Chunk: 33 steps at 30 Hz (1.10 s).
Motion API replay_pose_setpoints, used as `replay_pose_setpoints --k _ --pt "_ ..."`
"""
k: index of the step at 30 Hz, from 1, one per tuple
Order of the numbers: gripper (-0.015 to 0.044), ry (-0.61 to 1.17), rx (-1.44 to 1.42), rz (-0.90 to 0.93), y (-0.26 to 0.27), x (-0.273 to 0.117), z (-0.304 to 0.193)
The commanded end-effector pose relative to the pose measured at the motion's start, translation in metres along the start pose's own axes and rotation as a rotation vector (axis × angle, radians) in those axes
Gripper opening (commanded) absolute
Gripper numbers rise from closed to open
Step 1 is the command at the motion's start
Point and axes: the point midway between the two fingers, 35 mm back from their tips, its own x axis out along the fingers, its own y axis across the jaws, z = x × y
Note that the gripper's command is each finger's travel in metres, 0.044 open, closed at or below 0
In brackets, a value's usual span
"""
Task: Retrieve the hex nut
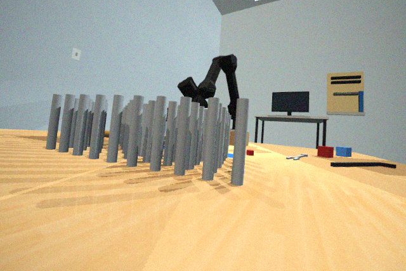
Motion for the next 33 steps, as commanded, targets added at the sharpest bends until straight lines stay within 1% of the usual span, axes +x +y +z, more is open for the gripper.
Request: replay_pose_setpoints --k 1,33 --pt "0.0 0.002 0.006 0.001 -0.001 0.002 0.001" --pt "0.0 -0.001 0.004 -0.004 -0.003 -0.007 0.017"
